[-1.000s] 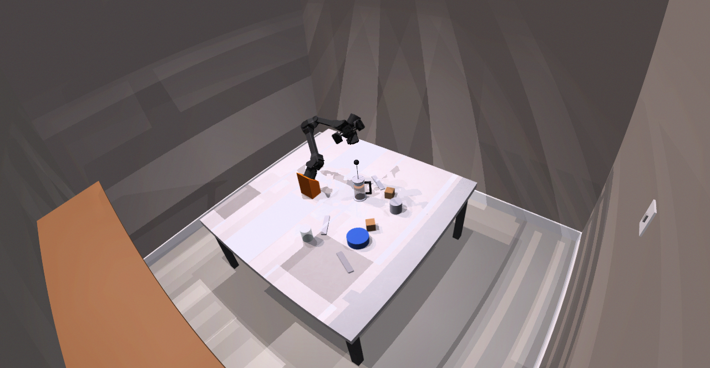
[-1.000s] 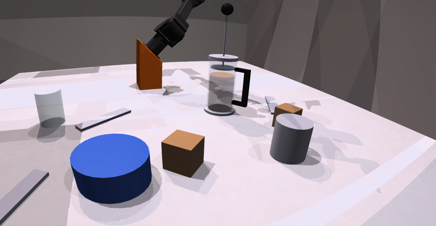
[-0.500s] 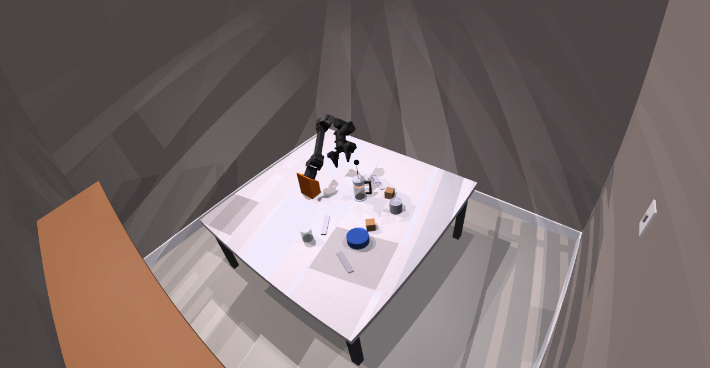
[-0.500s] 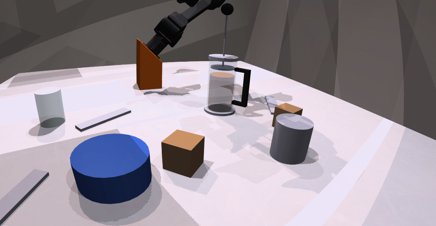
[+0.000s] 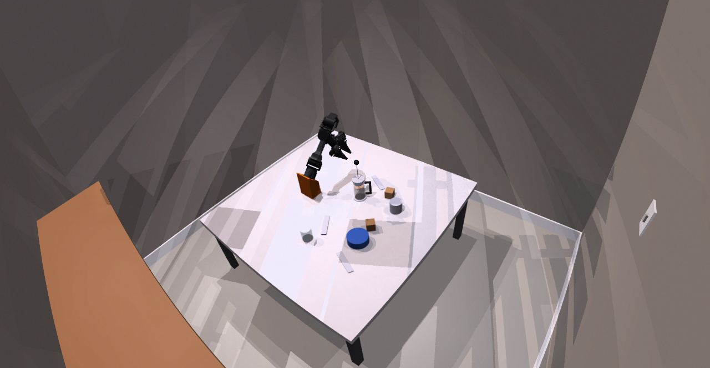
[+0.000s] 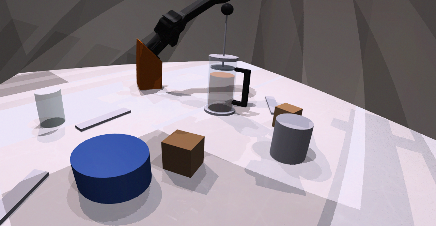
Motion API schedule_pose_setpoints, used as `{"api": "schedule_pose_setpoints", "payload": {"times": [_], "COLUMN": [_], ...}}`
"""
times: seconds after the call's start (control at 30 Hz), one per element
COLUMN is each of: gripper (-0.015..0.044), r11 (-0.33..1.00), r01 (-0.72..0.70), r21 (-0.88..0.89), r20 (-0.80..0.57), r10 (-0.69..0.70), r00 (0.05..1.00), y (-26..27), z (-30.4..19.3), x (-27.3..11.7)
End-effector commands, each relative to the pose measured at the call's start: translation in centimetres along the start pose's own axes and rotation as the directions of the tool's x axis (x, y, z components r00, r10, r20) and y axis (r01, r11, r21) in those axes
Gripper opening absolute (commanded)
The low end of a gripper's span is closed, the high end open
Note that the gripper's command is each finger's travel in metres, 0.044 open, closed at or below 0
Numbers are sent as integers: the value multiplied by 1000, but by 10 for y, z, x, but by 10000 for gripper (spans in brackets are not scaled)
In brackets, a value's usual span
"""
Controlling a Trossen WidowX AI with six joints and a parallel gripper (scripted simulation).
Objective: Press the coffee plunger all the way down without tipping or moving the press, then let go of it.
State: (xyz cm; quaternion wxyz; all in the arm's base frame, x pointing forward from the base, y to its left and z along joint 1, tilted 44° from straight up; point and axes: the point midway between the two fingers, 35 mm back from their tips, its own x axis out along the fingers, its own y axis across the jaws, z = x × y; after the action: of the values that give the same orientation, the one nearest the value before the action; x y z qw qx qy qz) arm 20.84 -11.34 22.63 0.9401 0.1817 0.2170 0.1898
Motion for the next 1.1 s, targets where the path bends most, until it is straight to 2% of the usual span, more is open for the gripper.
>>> {"api": "schedule_pose_setpoints", "payload": {"times": [0.0, 0.23, 1.07], "gripper": [440, 440, 440], "r11": [974, 973, 977], "r01": [-70, -130, -118], "r21": [216, 188, 180], "r20": [206, 230, 180], "r10": [25, 85, 85], "r00": [978, 969, 980], "y": [-2, 8, 4], "z": [11, -17, -18], "x": [-5, 20, 48]}}
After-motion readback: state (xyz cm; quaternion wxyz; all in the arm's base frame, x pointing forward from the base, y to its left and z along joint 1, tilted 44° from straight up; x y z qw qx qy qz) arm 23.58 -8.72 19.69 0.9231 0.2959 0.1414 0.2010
